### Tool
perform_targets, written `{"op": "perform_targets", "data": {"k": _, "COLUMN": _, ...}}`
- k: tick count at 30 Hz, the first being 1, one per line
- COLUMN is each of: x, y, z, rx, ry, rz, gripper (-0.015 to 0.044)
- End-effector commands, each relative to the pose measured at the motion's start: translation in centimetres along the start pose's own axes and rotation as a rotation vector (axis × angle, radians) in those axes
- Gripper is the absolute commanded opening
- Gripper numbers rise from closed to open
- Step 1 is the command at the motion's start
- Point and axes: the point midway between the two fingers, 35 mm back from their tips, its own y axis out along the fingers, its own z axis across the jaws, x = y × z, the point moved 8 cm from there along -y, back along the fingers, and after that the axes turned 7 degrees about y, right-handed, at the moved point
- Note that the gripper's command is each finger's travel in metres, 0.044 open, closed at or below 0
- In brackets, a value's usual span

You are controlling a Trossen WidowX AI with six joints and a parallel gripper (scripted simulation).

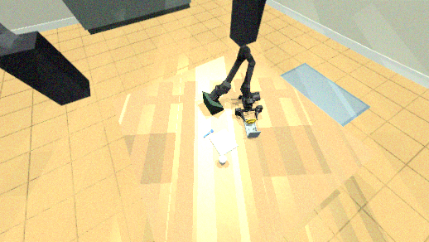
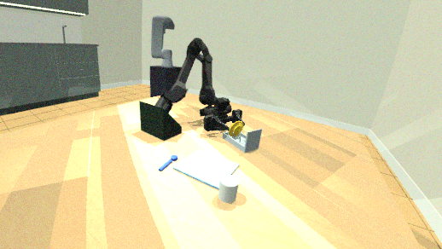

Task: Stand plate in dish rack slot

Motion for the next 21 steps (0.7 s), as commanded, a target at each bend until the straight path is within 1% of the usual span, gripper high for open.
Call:
{"op": "perform_targets", "data": {"k": 1, "x": 0.0, "y": 0.0, "z": 0.0, "rx": 0.000, "ry": 0.000, "rz": 0.000, "gripper": 0.0400}}
{"op": "perform_targets", "data": {"k": 5, "x": 0.6, "y": 0.1, "z": 0.3, "rx": -0.005, "ry": -0.003, "rz": 0.001, "gripper": 0.0400}}
{"op": "perform_targets", "data": {"k": 16, "x": 10.7, "y": 0.6, "z": 2.7, "rx": -0.017, "ry": -0.058, "rz": -0.011, "gripper": 0.0400}}
{"op": "perform_targets", "data": {"k": 21, "x": 11.3, "y": 0.6, "z": 2.7, "rx": -0.014, "ry": -0.065, "rz": -0.014, "gripper": 0.0400}}
